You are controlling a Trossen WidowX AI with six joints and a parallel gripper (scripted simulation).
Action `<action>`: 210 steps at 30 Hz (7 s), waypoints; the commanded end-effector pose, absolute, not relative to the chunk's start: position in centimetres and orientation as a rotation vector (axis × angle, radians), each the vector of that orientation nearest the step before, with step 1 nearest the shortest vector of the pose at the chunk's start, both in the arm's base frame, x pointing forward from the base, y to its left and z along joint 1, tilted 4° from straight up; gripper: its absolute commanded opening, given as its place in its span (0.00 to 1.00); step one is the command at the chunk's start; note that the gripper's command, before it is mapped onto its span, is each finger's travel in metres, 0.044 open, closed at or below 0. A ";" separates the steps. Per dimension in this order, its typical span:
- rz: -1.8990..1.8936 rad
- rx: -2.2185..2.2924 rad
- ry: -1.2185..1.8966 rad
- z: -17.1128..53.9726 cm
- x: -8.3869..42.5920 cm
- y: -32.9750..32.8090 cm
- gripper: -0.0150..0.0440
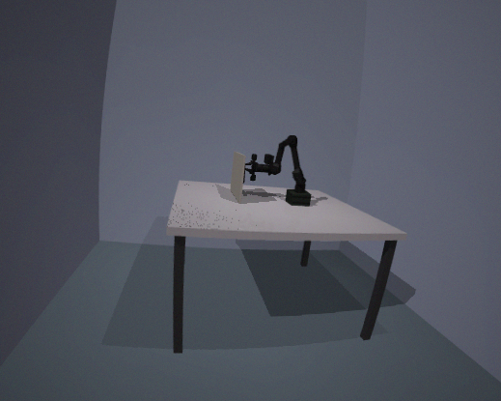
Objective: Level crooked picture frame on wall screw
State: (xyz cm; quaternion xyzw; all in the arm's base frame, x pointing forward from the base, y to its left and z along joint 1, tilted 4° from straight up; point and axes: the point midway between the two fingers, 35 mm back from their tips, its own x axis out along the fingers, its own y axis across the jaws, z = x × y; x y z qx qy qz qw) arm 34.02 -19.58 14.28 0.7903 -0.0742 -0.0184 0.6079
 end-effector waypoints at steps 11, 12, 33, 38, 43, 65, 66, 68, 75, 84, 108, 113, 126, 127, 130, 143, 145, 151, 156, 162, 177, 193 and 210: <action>-0.050 1.749 -0.166 14.4 34.0 -19.6 0.25; -0.050 1.744 -0.166 14.4 34.0 -19.6 0.25; -0.059 1.640 -0.161 14.5 34.0 -19.6 0.25; -0.061 1.608 -0.159 14.5 34.0 -19.6 0.25; -0.059 1.611 -0.160 14.5 34.0 -19.6 0.30; -0.046 2.094 -0.177 13.1 28.1 -18.5 0.69; -0.046 2.094 -0.177 13.1 28.1 -18.5 0.69; -0.059 2.037 -0.183 13.2 28.1 -19.2 0.69; -0.025 2.038 -0.194 15.3 21.3 -20.0 0.69; -0.047 2.037 -0.173 16.0 15.6 -18.5 0.69; -0.052 2.029 -0.186 16.0 15.6 -18.4 0.69; -0.052 2.029 -0.186 16.0 15.6 -18.4 0.69; -0.052 2.029 -0.186 16.0 15.6 -18.4 0.69; -0.052 2.029 -0.186 16.0 15.6 -18.4 0.69; -0.052 2.029 -0.186 16.0 15.6 -18.4 0.69; -0.052 2.029 -0.186 16.0 15.6 -18.4 0.69; -0.052 2.029 -0.186 16.0 15.6 -18.4 0.69; -0.052 2.029 -0.186 16.0 15.6 -18.4 0.69; -0.052 2.029 -0.186 16.0 15.6 -18.4 0.69; -0.052 2.029 -0.186 16.0 15.6 -18.4 0.69; -0.054 2.025 -0.192 16.0 15.7 -18.6 0.69; -0.082 1.873 -0.162 13.1 22.7 -18.0 0.69; -0.075 1.879 -0.164 13.2 23.9 -19.1 0.69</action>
